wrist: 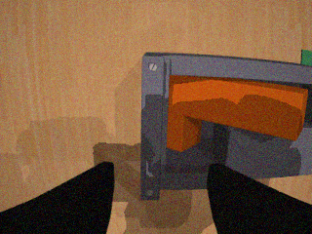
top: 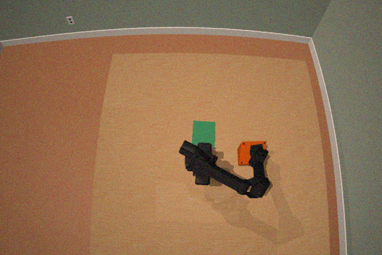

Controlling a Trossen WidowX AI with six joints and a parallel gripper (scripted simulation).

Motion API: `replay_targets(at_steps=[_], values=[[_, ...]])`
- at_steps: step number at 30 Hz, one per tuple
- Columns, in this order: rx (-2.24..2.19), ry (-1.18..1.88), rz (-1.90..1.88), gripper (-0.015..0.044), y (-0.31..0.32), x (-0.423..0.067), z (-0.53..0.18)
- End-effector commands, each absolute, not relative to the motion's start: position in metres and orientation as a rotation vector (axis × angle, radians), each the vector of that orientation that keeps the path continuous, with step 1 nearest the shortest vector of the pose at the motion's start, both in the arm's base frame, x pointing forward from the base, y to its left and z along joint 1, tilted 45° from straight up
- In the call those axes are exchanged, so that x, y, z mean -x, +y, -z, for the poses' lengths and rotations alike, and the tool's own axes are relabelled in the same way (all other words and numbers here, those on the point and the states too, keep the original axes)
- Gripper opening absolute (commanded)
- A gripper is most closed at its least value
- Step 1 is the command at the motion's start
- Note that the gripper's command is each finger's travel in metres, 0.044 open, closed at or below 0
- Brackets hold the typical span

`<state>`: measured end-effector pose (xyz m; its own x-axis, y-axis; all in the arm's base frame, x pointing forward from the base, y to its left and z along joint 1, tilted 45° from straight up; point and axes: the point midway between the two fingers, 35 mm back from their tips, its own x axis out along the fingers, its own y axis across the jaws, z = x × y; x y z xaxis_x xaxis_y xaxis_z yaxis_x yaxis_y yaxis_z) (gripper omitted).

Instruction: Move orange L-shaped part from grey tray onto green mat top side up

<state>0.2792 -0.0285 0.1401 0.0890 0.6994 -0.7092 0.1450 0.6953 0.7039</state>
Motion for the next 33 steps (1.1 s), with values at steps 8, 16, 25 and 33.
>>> replay_targets(at_steps=[8,16,25,33], values=[[-0.746,1.452,-0.474,0.018,-0.028,-0.279,-0.14],[-0.734,1.447,-0.484,0.0206,-0.029,-0.279,-0.139],[-0.227,1.197,-0.878,0.028,-0.052,-0.282,-0.12],[0.354,0.82,-1.244,0.028,-0.078,-0.281,-0.096]])
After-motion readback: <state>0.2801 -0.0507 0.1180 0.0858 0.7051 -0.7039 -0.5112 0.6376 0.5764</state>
